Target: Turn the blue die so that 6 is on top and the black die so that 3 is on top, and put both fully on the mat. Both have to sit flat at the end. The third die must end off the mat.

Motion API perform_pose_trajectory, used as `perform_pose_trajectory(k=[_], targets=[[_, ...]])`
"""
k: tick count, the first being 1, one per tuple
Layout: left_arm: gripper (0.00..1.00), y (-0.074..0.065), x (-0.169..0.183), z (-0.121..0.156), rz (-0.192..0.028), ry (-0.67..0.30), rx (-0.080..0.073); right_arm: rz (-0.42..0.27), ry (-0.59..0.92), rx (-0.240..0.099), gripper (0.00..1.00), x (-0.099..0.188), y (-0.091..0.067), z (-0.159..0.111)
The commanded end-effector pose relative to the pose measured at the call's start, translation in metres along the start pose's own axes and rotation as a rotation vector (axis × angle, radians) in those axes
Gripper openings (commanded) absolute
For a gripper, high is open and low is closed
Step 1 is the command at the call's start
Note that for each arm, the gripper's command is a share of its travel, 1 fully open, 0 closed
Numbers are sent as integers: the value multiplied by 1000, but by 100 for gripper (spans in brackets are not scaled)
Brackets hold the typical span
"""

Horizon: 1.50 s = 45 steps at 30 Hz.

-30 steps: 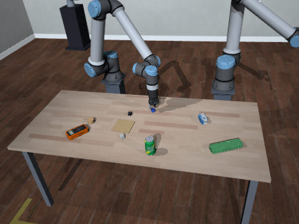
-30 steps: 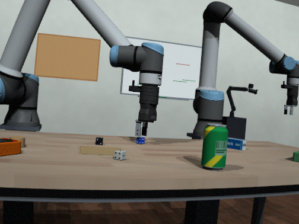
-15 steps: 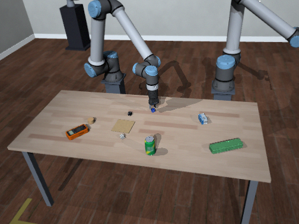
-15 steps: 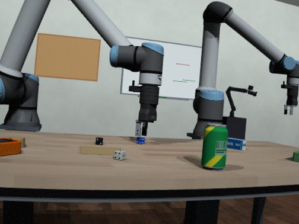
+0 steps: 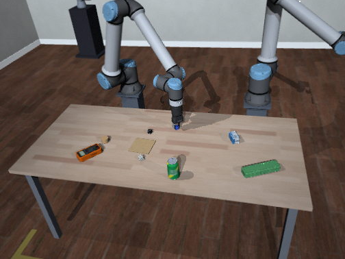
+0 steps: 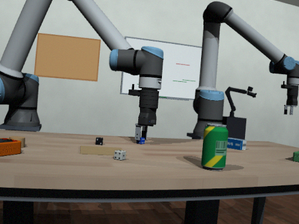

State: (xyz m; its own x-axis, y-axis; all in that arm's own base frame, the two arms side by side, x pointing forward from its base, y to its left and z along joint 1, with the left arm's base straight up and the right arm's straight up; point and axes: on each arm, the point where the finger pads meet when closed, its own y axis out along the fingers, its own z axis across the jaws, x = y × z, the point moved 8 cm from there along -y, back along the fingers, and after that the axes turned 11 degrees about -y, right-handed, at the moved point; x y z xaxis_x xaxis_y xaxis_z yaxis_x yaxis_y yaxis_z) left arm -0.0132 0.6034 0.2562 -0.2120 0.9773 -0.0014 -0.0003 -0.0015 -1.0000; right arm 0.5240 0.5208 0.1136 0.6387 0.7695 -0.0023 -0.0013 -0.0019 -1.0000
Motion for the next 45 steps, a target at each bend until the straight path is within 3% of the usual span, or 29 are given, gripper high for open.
perform_pose_trajectory(k=[1,29,30,45], targets=[[100,-1,0,0,-1,0,-1,-2,0,0,79,1,7,0],[100,-1,0,0,-1,0,-1,-2,0,0,79,1,12,0],[100,-1,0,0,-1,0,-1,-2,0,0,49,1,12,0],[100,-1,0,0,-1,0,-1,-2,0,0,49,1,12,0]])
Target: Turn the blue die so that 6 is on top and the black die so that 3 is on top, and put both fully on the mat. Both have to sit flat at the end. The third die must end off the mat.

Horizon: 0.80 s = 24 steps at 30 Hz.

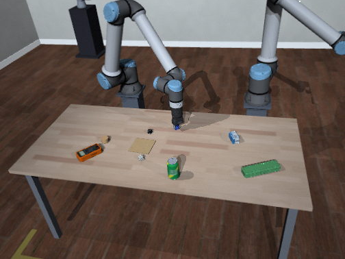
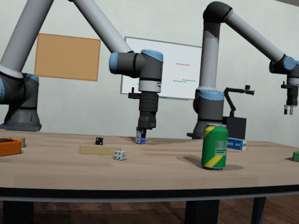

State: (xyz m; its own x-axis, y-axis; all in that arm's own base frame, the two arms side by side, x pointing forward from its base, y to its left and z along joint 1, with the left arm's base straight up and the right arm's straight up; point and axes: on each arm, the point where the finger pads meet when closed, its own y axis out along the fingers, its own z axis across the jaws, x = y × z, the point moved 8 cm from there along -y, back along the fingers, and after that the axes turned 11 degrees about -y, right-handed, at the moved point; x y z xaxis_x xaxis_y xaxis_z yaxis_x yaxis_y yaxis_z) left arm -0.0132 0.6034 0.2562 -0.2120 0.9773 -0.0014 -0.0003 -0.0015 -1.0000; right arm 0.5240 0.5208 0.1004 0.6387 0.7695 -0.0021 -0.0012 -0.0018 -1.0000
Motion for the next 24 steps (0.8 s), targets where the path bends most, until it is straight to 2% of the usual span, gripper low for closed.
perform_pose_trajectory(k=[1,20,24], targets=[[100,-1,0,0,-1,0,-1,-2,0,0,49,1,-1,0],[100,-1,0,0,-1,0,-1,-2,0,0,49,1,-2,0],[100,-1,0,0,-1,0,-1,-2,0,0,49,1,-11,0]])
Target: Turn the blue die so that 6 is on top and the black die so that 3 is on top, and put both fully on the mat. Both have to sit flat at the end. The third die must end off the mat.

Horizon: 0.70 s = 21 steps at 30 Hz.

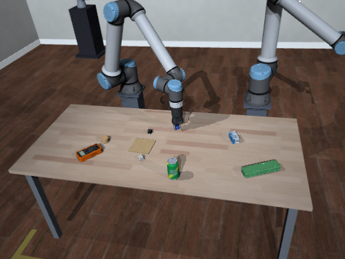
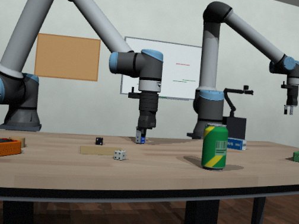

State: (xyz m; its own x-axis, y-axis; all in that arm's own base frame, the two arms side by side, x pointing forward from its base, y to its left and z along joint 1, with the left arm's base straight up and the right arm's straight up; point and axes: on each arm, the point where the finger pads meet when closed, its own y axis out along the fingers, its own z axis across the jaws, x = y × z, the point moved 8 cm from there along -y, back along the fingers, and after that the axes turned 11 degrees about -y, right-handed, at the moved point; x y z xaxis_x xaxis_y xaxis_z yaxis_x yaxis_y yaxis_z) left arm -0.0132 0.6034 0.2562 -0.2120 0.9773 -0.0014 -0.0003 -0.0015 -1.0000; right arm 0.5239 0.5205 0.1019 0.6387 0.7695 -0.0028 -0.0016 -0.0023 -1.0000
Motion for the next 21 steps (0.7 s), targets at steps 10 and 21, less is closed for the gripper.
perform_pose_trajectory(k=[10,21], targets=[[100,-1,0,0,-1,0,-1,-3,0,0,49,1,-64,0],[100,-1,0,0,-1,0,-1,-3,0,0,49,1,-100,0]])
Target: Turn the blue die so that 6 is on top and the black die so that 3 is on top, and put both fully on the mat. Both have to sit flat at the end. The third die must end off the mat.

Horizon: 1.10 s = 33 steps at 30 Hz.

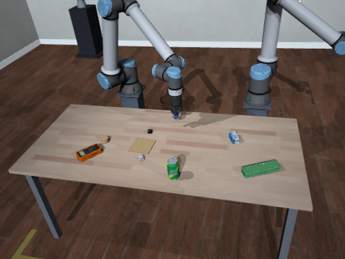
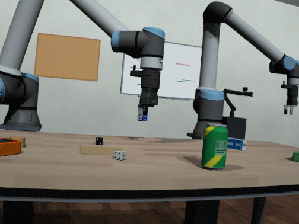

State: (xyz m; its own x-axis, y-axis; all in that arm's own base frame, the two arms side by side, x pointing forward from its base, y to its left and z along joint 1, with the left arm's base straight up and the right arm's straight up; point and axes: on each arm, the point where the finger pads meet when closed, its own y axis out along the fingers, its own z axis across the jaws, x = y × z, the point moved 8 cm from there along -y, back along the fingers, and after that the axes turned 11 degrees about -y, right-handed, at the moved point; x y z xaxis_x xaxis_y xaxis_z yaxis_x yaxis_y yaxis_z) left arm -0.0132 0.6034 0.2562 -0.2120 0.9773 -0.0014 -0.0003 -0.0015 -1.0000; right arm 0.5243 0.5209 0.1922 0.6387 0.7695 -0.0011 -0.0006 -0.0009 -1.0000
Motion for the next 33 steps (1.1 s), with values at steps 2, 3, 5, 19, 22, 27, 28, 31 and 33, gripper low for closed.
perform_pose_trajectory(k=[2,3,5,19,22,27,28,31,33], targets=[[100,-1,0,0,-1,0,-1,-1,0,0,49,0,-9,0],[100,-1,0,0,-1,0,-1,-1,0,0,49,0,-9,0],[100,-1,0,0,-1,0,-1,-1,0,0,49,0,-9,0],[100,-1,0,0,-1,0,-1,-1,-96,0,49,8,3,0],[100,-1,0,0,-1,0,-1,-3,-96,0,49,7,3,0],[100,-1,0,0,-1,0,-1,-20,-96,-3,49,6,4,0],[100,-1,0,0,-1,0,-1,-27,-96,-4,49,6,4,0],[100,-1,0,0,-1,0,-1,-54,-96,-8,49,3,4,0],[100,-1,0,0,-1,0,-1,-78,-96,-12,49,1,4,1]])
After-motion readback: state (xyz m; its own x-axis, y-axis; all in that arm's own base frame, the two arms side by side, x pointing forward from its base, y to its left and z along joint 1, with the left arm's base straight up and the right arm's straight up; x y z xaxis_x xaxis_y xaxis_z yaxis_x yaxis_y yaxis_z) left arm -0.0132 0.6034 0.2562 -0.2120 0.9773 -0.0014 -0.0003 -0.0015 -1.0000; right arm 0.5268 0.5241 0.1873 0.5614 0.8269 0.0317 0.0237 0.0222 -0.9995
